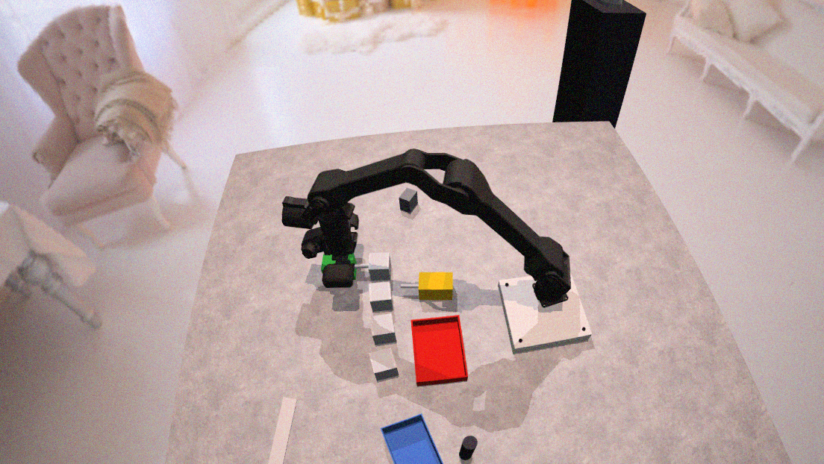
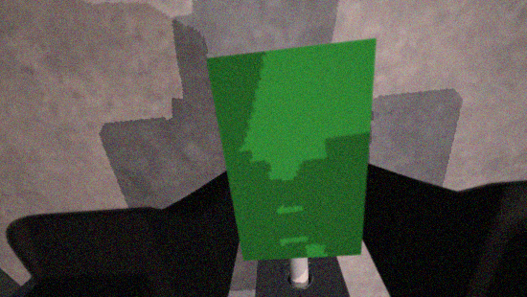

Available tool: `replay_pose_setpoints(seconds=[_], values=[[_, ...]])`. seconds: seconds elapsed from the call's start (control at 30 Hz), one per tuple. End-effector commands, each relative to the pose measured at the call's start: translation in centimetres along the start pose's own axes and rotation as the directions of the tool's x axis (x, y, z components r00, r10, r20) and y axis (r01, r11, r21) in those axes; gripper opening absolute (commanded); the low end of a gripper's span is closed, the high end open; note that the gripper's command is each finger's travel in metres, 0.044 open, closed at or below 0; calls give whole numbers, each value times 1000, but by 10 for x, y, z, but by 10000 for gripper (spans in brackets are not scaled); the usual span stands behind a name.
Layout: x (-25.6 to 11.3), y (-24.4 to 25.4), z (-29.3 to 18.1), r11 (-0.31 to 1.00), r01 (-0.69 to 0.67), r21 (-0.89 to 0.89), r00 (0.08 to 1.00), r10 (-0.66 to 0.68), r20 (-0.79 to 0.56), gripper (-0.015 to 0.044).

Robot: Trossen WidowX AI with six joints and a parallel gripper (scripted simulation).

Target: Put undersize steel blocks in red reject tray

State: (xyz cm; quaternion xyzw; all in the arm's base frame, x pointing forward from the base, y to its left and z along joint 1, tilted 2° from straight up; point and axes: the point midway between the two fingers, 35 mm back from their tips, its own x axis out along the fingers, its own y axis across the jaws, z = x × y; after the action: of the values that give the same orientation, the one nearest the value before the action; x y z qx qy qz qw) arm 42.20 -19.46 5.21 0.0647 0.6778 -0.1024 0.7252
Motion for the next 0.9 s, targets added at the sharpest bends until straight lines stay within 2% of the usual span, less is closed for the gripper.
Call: replay_pose_setpoints(seconds=[0.0, 0.87], values=[[-4, 0, 6, 1000, 0, 2, 1000, 0, 20, 0], [-4, 0, 12, 1000, 0, 2, 1000, 0, 23, 0]])
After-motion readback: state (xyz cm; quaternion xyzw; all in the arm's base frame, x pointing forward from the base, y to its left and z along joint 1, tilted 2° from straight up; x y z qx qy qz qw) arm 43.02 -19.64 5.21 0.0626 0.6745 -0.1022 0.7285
